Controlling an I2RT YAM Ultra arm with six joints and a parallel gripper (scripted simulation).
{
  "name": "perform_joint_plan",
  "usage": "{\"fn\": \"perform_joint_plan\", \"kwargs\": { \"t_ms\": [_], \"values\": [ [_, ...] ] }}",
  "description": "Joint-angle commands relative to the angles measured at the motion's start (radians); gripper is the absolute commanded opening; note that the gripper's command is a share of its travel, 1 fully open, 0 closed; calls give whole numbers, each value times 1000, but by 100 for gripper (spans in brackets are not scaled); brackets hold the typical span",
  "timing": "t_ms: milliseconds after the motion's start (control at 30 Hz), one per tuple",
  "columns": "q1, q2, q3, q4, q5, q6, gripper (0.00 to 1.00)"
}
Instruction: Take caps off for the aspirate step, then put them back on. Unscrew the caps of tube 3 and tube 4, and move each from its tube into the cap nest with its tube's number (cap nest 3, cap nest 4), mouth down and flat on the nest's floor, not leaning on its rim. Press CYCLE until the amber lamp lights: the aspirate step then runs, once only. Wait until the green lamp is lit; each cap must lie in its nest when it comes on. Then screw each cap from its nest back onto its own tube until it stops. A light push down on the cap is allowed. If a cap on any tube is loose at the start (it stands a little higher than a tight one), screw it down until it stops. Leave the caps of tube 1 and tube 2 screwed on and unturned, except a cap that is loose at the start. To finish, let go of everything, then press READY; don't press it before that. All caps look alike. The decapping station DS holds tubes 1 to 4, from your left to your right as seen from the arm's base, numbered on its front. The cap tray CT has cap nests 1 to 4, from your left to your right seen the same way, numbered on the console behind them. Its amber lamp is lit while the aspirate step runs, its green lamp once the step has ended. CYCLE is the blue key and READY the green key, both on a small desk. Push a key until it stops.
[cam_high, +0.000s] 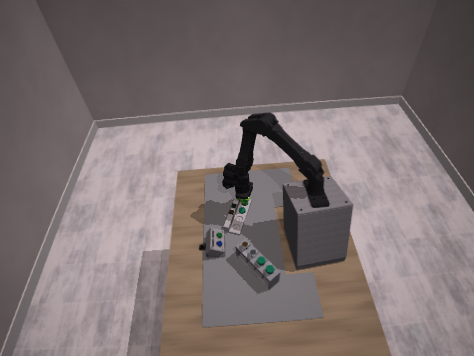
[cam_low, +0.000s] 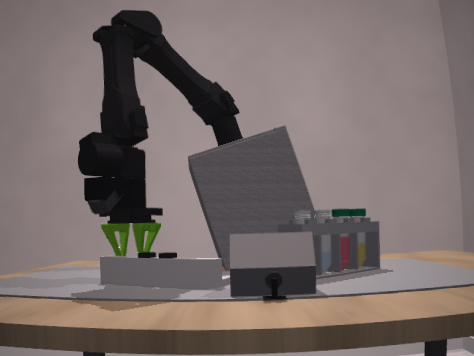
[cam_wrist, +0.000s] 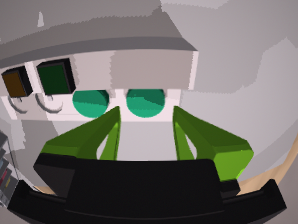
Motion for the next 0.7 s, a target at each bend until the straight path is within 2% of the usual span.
{"fn": "perform_joint_plan", "kwargs": {
  "t_ms": [0, 467, 533, 667],
  "values": [
    [15, -54, -8, -18, 1, 9, 47],
    [63, -290, -68, -205, 10, 57, 47],
    [63, -290, -68, -205, 10, 57, 47],
    [77, -352, -71, -267, 12, 72, 47]
  ]
}}
